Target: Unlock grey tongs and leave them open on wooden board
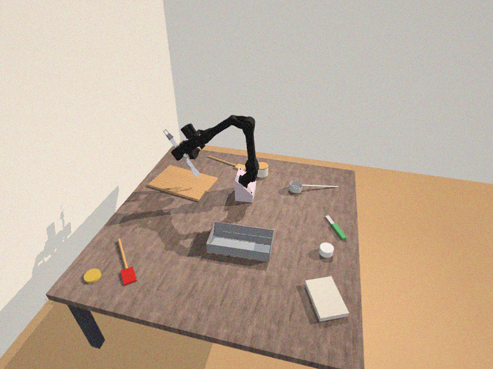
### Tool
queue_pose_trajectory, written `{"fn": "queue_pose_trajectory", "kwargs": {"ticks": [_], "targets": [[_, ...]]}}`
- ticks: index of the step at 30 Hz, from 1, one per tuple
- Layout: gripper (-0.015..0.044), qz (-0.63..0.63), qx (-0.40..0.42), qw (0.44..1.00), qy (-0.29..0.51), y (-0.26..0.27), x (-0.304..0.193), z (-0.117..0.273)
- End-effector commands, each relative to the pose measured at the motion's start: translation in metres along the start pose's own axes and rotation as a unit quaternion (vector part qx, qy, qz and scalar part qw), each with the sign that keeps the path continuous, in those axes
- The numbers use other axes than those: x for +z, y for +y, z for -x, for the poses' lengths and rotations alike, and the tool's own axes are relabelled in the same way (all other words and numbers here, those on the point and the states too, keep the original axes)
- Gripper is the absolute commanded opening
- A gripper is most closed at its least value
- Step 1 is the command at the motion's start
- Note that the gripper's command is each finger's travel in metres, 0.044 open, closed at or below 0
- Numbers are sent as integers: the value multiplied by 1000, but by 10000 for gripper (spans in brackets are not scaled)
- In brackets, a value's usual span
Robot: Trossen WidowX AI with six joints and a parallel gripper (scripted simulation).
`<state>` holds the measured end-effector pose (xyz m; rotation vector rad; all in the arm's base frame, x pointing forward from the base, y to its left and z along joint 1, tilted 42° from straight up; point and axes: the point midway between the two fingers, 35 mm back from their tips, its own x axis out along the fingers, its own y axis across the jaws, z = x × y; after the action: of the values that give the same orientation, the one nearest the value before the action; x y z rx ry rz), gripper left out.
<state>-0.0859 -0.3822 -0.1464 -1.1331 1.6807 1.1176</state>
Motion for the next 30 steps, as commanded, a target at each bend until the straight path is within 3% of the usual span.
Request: {"fn": "queue_pose_trajectory", "kwargs": {"ticks": [1,30], "targets": [[-150,-4,-4,1000,-18,-1,-6,-6],[-150,-2,-18,983,-183,-4,0,-39]]}}
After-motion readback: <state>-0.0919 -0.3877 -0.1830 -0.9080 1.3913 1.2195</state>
